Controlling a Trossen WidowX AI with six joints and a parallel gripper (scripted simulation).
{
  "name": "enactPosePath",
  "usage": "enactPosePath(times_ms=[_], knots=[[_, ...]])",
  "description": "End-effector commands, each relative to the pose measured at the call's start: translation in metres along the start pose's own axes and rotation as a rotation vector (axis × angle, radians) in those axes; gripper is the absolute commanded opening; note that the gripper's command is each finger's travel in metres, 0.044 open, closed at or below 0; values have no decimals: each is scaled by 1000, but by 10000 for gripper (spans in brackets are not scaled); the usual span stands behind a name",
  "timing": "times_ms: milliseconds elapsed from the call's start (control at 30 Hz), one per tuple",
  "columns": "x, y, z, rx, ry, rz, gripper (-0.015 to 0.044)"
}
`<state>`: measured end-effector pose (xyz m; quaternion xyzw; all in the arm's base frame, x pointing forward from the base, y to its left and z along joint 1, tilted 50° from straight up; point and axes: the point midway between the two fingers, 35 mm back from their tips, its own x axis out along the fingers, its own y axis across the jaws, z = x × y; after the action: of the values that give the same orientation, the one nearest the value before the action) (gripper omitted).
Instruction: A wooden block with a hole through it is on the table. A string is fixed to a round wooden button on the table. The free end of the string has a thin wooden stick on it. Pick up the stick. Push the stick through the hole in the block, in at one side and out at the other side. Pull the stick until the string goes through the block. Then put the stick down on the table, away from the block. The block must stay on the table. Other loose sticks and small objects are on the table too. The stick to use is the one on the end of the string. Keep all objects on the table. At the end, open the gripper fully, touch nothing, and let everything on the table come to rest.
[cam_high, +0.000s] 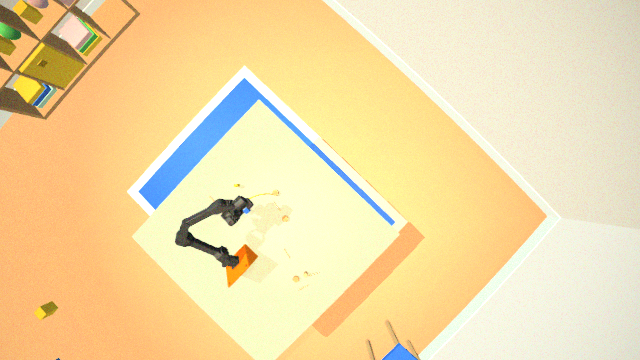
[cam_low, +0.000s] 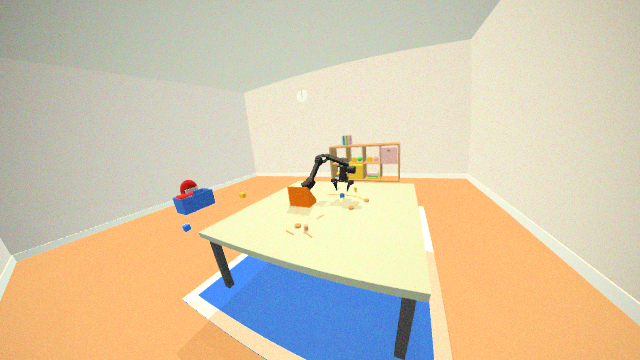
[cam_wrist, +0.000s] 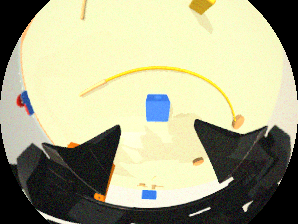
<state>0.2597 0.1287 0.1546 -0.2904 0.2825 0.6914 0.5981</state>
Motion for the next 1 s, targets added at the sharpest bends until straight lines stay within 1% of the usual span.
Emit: enactPosePath(times_ms=[0, 733, 967], knots=[[-7, 3, -2, -615, -105, -112, 440], [-6, 3, -3, -615, -105, -112, 440], [-6, 3, -3, -606, -103, -107, 256]])
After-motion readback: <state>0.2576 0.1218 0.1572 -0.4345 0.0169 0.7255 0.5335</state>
